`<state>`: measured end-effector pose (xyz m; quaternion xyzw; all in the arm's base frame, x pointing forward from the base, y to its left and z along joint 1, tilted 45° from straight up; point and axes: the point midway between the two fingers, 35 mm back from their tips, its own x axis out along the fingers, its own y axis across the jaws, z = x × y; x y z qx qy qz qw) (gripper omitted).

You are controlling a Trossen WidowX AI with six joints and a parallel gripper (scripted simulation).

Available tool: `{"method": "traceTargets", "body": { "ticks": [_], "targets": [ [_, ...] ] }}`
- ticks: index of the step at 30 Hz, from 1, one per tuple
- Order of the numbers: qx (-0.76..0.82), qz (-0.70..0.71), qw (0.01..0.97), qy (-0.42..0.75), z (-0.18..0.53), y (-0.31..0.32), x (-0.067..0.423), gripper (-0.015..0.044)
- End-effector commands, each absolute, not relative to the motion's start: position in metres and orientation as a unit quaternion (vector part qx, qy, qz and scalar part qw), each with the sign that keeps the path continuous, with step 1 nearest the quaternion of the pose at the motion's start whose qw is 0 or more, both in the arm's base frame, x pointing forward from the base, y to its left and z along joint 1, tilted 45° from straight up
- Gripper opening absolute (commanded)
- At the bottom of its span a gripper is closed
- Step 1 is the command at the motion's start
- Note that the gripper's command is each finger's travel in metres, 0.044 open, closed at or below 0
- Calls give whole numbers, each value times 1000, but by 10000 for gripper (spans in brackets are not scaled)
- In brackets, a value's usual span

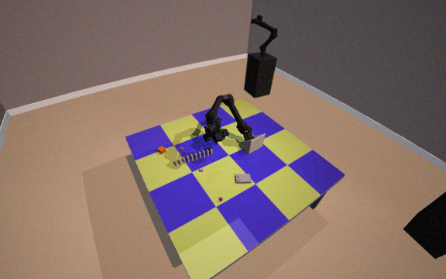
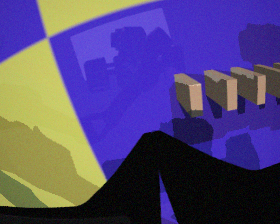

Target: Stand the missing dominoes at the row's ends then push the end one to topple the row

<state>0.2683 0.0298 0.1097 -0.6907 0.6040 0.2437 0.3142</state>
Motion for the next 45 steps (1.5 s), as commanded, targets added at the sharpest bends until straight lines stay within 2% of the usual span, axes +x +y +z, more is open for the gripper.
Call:
{"method": "traceTargets", "body": {
  "ticks": [1,39,45],
  "targets": [
    [-695,246,309,601,110,29,268,0],
    [-695,246,309,601,110,29,268,0],
    [-695,245,310,601,61,-19,280,0]
  ]
}}
